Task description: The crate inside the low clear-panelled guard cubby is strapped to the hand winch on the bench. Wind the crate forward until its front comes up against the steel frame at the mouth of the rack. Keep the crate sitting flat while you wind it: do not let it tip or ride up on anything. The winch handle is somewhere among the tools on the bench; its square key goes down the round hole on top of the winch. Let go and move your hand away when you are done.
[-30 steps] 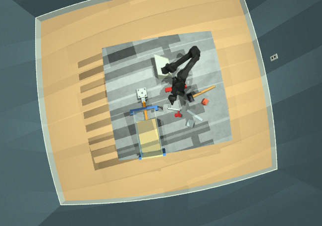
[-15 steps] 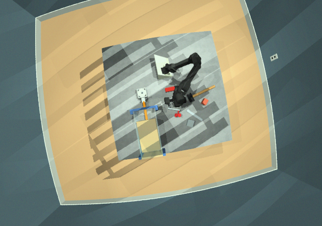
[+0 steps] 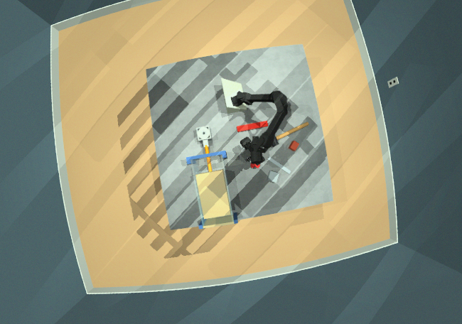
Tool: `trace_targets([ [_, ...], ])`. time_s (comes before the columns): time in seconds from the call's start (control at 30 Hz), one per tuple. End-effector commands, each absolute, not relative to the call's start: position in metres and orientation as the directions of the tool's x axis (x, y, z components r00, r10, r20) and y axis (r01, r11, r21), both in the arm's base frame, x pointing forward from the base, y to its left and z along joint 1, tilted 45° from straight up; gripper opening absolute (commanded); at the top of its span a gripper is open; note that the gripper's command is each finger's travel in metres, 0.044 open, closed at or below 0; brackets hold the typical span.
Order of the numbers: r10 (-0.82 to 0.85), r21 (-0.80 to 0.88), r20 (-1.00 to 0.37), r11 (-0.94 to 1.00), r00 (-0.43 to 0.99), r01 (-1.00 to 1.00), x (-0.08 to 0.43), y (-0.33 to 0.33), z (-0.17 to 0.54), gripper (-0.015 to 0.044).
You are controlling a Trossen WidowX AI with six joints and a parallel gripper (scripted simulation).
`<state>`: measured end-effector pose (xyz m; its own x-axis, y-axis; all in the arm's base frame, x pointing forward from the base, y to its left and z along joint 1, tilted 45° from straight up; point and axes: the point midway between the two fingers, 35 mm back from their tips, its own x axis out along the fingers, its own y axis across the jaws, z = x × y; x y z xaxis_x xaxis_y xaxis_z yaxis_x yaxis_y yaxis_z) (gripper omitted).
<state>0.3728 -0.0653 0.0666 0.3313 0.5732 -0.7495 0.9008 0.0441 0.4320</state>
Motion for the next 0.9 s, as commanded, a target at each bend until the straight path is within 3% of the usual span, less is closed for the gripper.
trace_targets([
  [0.0, 0.691, -0.228, -0.713, -0.384, 0.115, 0.894, 0.391, -0.03, 0.036, 0.044],
  [0.87, 0.693, -0.228, -0.712, -0.384, 0.116, 0.895, 0.403, -0.003, 0.002, 0.044],
])
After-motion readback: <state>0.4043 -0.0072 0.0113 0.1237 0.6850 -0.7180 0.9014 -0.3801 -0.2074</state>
